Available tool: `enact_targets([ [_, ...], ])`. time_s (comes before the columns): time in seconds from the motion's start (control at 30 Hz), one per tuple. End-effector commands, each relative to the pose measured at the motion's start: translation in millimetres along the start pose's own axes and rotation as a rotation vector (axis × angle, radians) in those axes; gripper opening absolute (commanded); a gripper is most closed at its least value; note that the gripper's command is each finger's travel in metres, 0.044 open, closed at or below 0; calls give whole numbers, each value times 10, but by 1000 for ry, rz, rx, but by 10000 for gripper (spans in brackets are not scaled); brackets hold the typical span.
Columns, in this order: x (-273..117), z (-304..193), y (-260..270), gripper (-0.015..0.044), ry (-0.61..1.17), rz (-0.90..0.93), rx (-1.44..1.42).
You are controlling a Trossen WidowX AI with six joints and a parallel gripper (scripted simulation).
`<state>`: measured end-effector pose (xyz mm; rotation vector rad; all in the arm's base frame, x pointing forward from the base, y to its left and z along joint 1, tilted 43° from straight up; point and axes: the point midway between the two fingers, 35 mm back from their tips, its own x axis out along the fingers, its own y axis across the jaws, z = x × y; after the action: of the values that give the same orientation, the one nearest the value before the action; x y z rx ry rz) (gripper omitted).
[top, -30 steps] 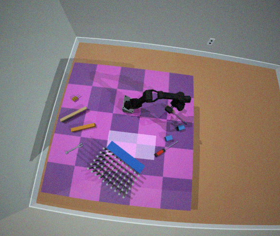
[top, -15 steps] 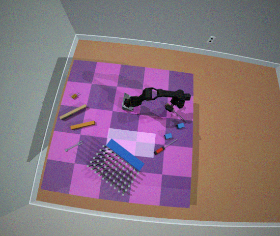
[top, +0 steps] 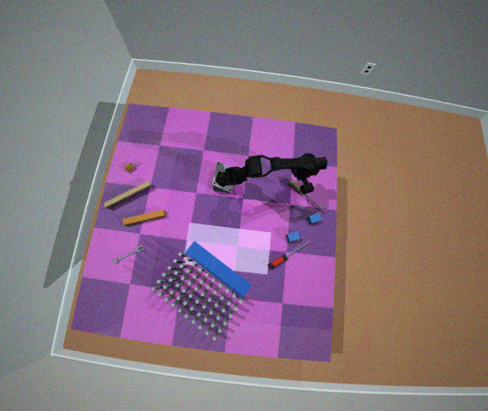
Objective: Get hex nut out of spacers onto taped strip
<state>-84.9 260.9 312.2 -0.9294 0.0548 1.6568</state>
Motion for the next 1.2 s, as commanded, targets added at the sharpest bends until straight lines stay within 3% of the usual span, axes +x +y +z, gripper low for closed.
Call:
enact_targets([
  [0.0, -20, -12, 22, 440, -23, -172, -844],
  [0.67, -85, -96, 81, 440, 218, -411, -2012],
  [1.17, -87, -99, 82, 440, 226, -414, -2032],
])
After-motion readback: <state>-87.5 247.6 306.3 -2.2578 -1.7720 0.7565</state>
